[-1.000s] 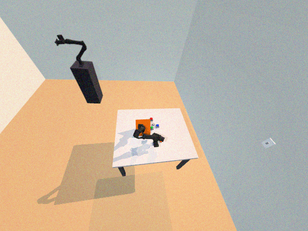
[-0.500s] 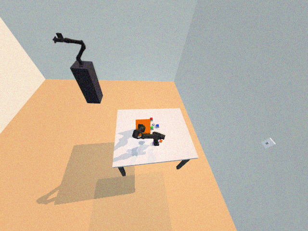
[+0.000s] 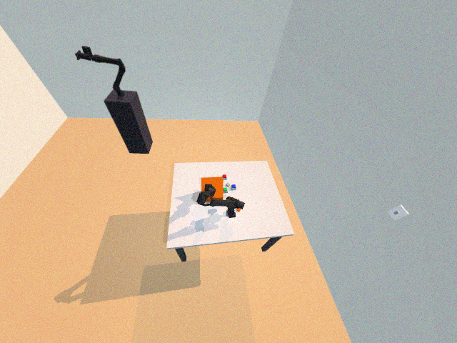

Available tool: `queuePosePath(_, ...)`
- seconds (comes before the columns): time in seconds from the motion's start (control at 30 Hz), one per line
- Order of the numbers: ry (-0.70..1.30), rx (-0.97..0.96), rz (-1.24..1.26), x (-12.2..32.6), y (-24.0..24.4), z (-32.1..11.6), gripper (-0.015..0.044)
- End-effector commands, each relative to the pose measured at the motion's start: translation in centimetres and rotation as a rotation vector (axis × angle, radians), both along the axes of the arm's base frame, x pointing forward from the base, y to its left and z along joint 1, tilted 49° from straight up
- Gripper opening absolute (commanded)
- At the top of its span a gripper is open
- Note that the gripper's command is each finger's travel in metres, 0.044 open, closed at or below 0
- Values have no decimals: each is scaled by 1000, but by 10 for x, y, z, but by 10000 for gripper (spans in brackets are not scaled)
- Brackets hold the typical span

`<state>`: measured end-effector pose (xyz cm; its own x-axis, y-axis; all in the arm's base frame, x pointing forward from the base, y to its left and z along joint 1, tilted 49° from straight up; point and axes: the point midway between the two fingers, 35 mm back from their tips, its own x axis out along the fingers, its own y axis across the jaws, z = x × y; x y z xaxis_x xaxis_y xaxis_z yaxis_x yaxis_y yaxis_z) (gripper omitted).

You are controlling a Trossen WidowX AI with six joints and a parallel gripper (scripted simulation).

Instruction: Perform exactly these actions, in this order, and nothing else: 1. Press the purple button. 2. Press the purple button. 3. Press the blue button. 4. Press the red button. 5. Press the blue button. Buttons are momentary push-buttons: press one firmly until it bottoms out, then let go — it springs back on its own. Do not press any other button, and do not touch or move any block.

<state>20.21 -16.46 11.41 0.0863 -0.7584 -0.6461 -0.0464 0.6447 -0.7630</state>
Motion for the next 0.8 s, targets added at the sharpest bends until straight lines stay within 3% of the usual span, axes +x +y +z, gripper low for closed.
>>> queuePosePath(0.0,7,3,4,0,-5,-7,20)
queuePosePath(0.77,7,2,5,0,-11,-11,20)
